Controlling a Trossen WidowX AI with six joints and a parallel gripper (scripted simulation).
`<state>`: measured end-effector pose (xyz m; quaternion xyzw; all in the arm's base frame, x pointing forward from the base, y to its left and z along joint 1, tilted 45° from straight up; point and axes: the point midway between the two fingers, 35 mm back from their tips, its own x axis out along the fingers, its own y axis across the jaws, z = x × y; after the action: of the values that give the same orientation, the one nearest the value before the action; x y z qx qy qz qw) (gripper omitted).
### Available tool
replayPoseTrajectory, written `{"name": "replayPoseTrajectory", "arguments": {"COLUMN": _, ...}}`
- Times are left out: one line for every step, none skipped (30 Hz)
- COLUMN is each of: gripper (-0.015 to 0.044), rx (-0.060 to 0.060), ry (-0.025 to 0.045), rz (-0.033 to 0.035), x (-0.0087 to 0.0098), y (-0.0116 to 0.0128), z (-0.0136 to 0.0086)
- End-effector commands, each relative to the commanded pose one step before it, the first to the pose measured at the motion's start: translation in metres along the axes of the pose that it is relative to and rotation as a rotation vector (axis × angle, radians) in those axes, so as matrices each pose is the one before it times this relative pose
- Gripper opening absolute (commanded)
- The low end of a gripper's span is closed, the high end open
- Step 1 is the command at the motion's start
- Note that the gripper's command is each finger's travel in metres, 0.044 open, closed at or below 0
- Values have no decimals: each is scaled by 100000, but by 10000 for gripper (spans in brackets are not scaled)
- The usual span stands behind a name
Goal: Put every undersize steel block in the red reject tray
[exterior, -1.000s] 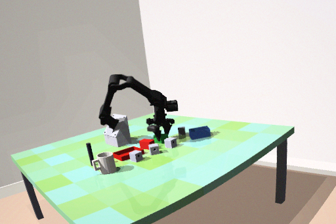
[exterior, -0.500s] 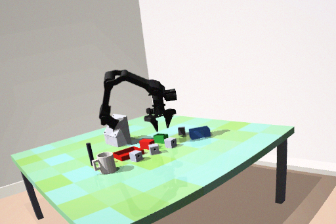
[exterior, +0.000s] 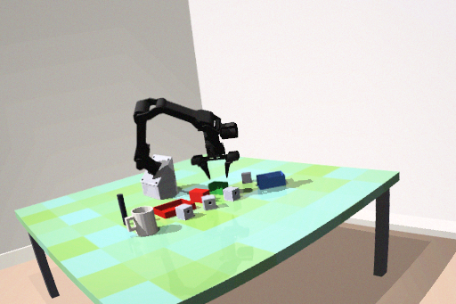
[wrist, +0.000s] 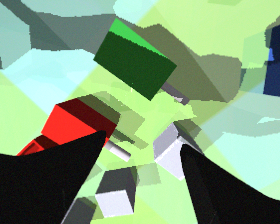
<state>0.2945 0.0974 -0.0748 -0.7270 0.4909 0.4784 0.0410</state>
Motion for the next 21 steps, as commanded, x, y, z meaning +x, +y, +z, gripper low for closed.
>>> {"name": "replayPoseTrajectory", "arguments": {"gripper": 325, "rx": 101030, "ry": -699, "rz": -2664, "x": -1196, "y": 791, "z": -6863}}
{"name": "replayPoseTrajectory", "arguments": {"gripper": 325, "rx": 5285, "ry": -4, "rz": -13, "x": -20, "y": -225, "z": -248}}
{"name": "replayPoseTrajectory", "arguments": {"gripper": 325, "rx": 5298, "ry": 0, "rz": -14, "x": -19, "y": -237, "z": -239}}
{"name": "replayPoseTrajectory", "arguments": {"gripper": 325, "rx": 5310, "ry": 3, "rz": -16, "x": -18, "y": -248, "z": -230}}
{"name": "replayPoseTrajectory", "arguments": {"gripper": 325, "rx": 5335, "ry": 7, "rz": -18, "x": -18, "y": -259, "z": -221}}
{"name": "replayPoseTrajectory", "arguments": {"gripper": 325, "rx": 5358, "ry": 10, "rz": -20, "x": -17, "y": -270, "z": -211}}
{"name": "replayPoseTrajectory", "arguments": {"gripper": 325, "rx": 5394, "ry": 13, "rz": -23, "x": -16, "y": -282, "z": -201}}
{"name": "replayPoseTrajectory", "arguments": {"gripper": 325, "rx": 5440, "ry": 16, "rz": -26, "x": -16, "y": -293, "z": -190}}
{"name": "replayPoseTrajectory", "arguments": {"gripper": 325, "rx": 5463, "ry": 18, "rz": -29, "x": -15, "y": -303, "z": -178}}
{"name": "replayPoseTrajectory", "arguments": {"gripper": 325, "rx": 5477, "ry": 21, "rz": -33, "x": -14, "y": -312, "z": -166}}
{"name": "replayPoseTrajectory", "arguments": {"gripper": 325, "rx": 5490, "ry": 23, "rz": -37, "x": -13, "y": -321, "z": -152}}
{"name": "replayPoseTrajectory", "arguments": {"gripper": 325, "rx": 5491, "ry": 24, "rz": -41, "x": -13, "y": -328, "z": -138}}
{"name": "replayPoseTrajectory", "arguments": {"gripper": 325, "rx": 5481, "ry": 26, "rz": -45, "x": -12, "y": -334, "z": -124}}
{"name": "replayPoseTrajectory", "arguments": {"gripper": 325, "rx": 5464, "ry": 26, "rz": -50, "x": -11, "y": -339, "z": -109}}
{"name": "replayPoseTrajectory", "arguments": {"gripper": 325, "rx": 5470, "ry": 27, "rz": -54, "x": -11, "y": -345, "z": -94}}
{"name": "replayPoseTrajectory", "arguments": {"gripper": 325, "rx": 5496, "ry": 27, "rz": -59, "x": -10, "y": -351, "z": -79}}
{"name": "replayPoseTrajectory", "arguments": {"gripper": 325, "rx": 5510, "ry": 27, "rz": -65, "x": -9, "y": -356, "z": -64}}
{"name": "replayPoseTrajectory", "arguments": {"gripper": 325, "rx": 5534, "ry": 27, "rz": -70, "x": -8, "y": -360, "z": -48}}
{"name": "replayPoseTrajectory", "arguments": {"gripper": 325, "rx": 5592, "ry": 27, "rz": -77, "x": -8, "y": -364, "z": -33}}
{"name": "replayPoseTrajectory", "arguments": {"gripper": 325, "rx": 5593, "ry": 25, "rz": -82, "x": -7, "y": -366, "z": -17}}
{"name": "replayPoseTrajectory", "arguments": {"gripper": 325, "rx": 5593, "ry": 23, "rz": -88, "x": -6, "y": -367, "z": 0}}
